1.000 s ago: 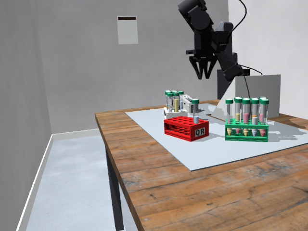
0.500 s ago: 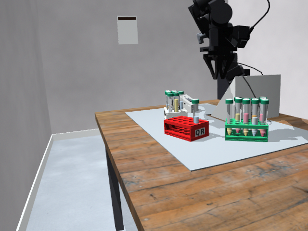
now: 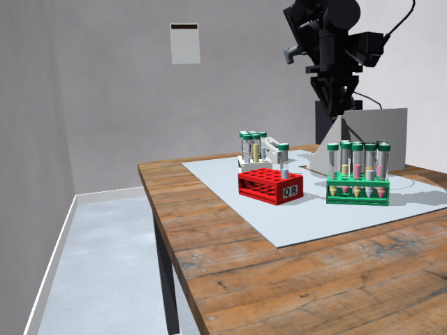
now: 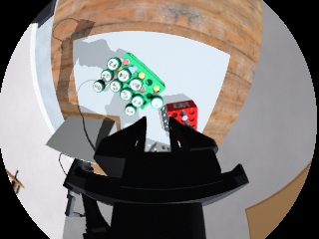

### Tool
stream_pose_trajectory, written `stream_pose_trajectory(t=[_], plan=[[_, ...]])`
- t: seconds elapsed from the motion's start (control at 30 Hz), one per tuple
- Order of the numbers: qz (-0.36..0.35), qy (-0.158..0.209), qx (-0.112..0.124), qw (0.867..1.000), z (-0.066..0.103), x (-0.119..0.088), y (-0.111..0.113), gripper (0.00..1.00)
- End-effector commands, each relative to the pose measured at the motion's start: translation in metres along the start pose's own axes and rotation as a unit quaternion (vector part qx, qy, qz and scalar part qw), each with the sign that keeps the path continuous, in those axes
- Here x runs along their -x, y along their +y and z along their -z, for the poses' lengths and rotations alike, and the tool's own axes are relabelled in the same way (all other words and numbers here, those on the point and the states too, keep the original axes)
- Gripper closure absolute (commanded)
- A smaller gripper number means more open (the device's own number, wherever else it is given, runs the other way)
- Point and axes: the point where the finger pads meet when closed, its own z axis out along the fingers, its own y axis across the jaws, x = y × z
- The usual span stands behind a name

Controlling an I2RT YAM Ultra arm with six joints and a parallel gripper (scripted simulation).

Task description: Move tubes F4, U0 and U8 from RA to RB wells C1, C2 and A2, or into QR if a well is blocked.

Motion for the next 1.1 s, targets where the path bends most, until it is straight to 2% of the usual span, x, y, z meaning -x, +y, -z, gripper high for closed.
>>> stream_pose_trajectory(t=[0.0,0.07,0.23,0.33,0.47,0.67,0.87,1.07], plan=[[-0.006,-0.017,-0.008,1.000,0.027,-0.005,0.003,0.70],[0.004,0.001,0.003,1.000,0.018,-0.011,0.011,0.70],[0.007,0.001,0.003,1.000,0.017,-0.013,0.011,0.70],[0.002,-0.010,-0.001,1.000,0.014,-0.011,0.005,0.70],[-0.002,-0.005,-0.004,1.000,0.003,-0.015,-0.001,0.70],[0.005,-0.004,-0.011,1.000,-0.005,-0.010,0.000,0.70],[-0.002,-0.005,-0.004,1.000,-0.016,-0.013,-0.005,0.70],[0.004,-0.004,-0.010,1.000,-0.025,-0.010,-0.003,0.70]])
